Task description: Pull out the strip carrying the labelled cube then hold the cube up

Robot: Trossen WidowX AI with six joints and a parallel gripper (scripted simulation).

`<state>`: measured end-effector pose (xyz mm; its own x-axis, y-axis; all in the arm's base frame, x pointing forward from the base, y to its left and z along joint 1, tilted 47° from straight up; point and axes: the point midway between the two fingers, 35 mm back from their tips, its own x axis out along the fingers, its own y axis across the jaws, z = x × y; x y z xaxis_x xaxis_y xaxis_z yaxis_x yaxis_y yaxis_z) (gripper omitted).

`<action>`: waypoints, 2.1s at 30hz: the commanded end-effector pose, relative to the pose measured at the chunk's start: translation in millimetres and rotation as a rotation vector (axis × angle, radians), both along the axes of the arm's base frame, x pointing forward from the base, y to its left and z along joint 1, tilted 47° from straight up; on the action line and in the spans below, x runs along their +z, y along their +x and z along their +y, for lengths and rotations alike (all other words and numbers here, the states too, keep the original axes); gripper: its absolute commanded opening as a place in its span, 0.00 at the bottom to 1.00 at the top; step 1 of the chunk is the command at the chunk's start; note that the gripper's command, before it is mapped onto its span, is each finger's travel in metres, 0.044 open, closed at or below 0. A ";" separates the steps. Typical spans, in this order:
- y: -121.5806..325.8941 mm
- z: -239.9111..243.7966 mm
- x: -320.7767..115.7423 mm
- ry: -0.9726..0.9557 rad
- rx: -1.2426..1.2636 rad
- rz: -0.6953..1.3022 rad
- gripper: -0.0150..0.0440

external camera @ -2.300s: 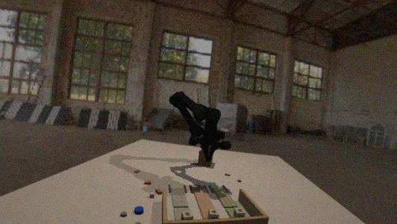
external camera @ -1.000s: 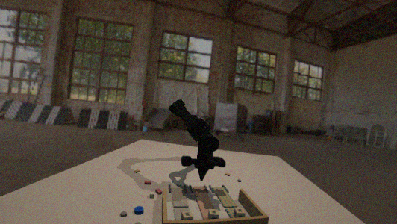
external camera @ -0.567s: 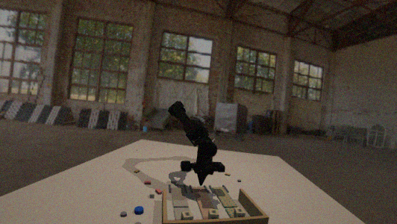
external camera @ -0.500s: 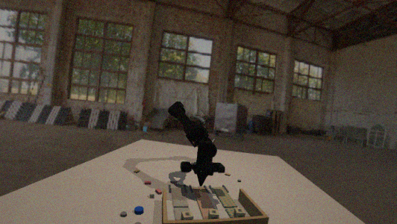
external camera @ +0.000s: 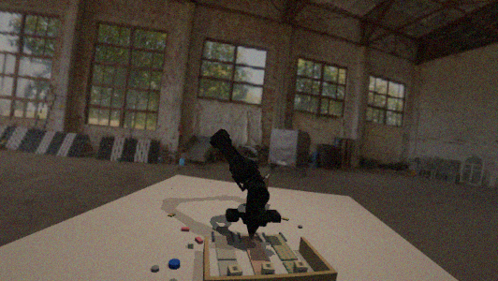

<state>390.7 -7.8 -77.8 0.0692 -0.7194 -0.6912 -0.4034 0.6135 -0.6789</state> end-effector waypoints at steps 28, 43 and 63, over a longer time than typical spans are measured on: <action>-0.9 -2.5 -2.3 -0.006 0.004 0.005 0.25; -0.8 -3.6 -3.3 -0.006 0.004 0.005 0.25; -12.6 -8.2 -1.5 -0.006 0.004 0.006 0.25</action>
<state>387.1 -9.9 -79.5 0.0818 -0.7176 -0.6917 -0.4026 0.6111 -0.6816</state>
